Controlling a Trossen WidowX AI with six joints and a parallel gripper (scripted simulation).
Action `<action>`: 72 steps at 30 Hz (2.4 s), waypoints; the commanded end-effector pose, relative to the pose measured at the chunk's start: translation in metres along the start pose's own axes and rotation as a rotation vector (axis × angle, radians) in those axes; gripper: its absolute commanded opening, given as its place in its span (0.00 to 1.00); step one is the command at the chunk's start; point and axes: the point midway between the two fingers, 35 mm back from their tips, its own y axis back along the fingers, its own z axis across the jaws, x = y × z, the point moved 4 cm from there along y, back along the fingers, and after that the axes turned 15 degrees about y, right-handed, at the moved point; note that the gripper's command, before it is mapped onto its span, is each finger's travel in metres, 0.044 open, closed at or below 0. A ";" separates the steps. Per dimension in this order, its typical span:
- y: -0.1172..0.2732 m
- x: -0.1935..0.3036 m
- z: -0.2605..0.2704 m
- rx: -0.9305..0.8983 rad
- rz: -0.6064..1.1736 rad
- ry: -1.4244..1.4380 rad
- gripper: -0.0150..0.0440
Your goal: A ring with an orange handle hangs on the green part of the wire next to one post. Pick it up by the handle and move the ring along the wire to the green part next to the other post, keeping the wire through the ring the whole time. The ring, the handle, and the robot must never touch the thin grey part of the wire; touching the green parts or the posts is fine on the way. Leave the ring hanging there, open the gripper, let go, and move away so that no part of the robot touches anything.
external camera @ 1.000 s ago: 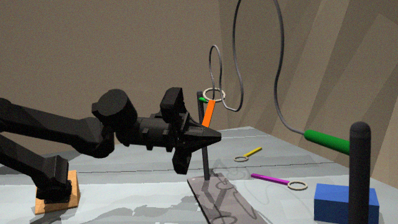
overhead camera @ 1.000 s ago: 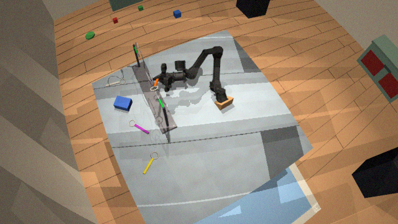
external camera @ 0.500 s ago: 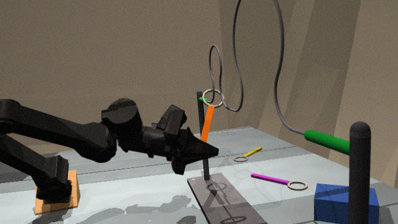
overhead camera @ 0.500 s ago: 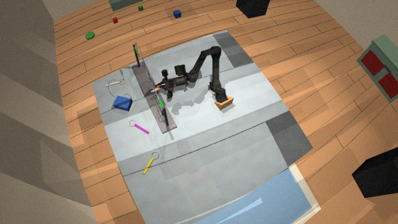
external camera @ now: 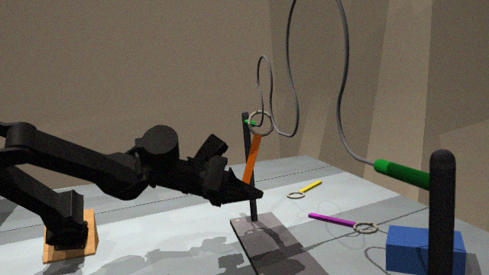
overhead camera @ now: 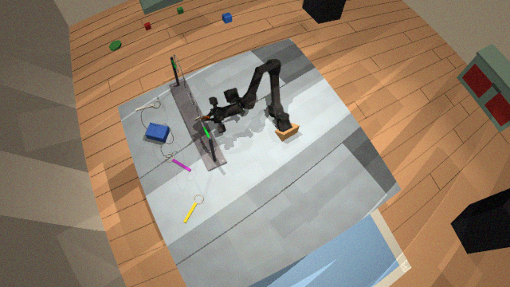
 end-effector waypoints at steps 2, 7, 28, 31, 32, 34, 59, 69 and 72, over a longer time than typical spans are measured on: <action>0.003 -0.003 0.016 -0.046 0.004 -0.078 0.00; 0.006 -0.009 0.028 -0.082 0.005 -0.156 0.00; 0.017 -0.032 0.063 -0.170 0.007 -0.348 0.00; 0.018 -0.035 0.066 -0.173 0.007 -0.355 0.00; 0.019 -0.035 0.067 -0.174 0.006 -0.357 0.00; 0.019 -0.037 0.069 -0.175 0.006 -0.360 0.00; 0.027 -0.052 0.089 -0.178 0.004 -0.368 0.00; 0.029 -0.056 0.096 -0.178 0.003 -0.368 0.00; 0.028 -0.054 0.098 -0.178 0.003 -0.368 0.00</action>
